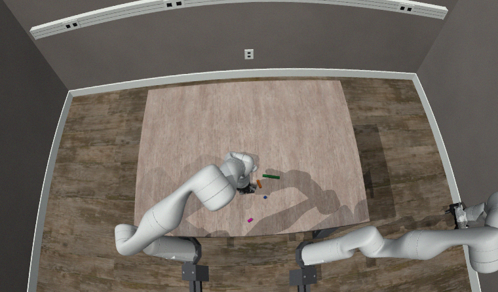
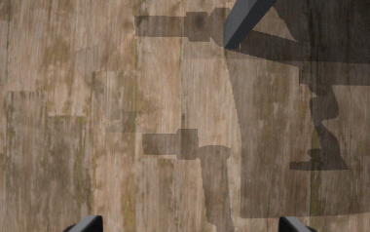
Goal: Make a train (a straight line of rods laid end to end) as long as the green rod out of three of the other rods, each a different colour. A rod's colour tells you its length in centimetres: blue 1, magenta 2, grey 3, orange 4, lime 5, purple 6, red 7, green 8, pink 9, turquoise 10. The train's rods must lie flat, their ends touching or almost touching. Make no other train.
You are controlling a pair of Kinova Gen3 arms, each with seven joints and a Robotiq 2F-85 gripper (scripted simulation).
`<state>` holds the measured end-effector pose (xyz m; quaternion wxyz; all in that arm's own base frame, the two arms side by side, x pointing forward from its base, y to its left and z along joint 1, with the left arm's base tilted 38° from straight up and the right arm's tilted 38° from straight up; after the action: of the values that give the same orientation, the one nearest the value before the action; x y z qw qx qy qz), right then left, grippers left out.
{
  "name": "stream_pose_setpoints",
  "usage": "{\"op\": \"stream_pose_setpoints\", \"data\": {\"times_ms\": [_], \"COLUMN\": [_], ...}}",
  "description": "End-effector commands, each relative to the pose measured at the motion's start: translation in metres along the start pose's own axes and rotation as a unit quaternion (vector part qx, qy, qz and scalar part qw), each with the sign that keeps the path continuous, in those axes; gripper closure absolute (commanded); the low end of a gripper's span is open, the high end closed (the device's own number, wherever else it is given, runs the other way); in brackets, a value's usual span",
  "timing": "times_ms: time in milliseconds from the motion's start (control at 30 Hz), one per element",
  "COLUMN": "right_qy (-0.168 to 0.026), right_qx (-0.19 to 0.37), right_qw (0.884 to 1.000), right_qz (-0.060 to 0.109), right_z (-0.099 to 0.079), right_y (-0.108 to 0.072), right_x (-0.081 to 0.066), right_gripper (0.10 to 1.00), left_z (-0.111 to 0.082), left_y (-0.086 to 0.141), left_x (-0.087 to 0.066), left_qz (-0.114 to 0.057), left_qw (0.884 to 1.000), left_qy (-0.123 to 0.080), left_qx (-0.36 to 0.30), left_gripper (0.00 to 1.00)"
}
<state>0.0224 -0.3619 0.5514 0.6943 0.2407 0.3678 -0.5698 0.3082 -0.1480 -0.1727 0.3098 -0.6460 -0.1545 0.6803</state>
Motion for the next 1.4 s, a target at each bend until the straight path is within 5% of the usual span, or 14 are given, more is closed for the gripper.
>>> {"op": "stream_pose_setpoints", "data": {"times_ms": [0, 333, 667, 1133, 1367], "right_qy": [-0.001, -0.001, -0.001, -0.001, -0.001], "right_qx": [0.000, 0.000, 0.000, 0.000, 0.000], "right_qw": [1.000, 1.000, 1.000, 1.000, 1.000], "right_qz": [0.000, 0.000, 0.000, 0.000, 0.000], "right_z": [0.000, 0.000, 0.000, 0.000, 0.000], "right_y": [0.000, 0.000, 0.000, 0.000, 0.000], "right_x": [-0.001, -0.001, -0.001, -0.001, -0.001], "right_gripper": [0.099, 0.099, 0.099, 0.099, 0.099], "left_z": [0.000, 0.000, 0.000, -0.001, -0.010], "left_y": [0.000, 0.000, 0.000, 0.002, 0.061], "left_x": [-0.001, -0.037, -0.098, -0.101, -0.101], "left_qz": [0.001, 0.001, 0.001, 0.001, 0.001], "left_qw": [1.000, 1.000, 1.000, 1.000, 0.995], "left_qy": [0.001, 0.001, 0.001, 0.001, 0.001], "left_qx": [0.000, 0.000, 0.000, 0.002, 0.096], "left_gripper": [0.861, 0.861, 0.861, 0.861, 0.861]}}
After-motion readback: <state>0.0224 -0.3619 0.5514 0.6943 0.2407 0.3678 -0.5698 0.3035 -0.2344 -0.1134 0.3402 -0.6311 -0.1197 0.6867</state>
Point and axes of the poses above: on each arm, the point where the finger pads meet when closed, its own x axis out along the fingers, its own y axis across the jaws, z = x × y, the point moved 7 cm from there along -x, back along the fingers, and after that the axes turned 11 degrees about -x, right-handed, at the moved point
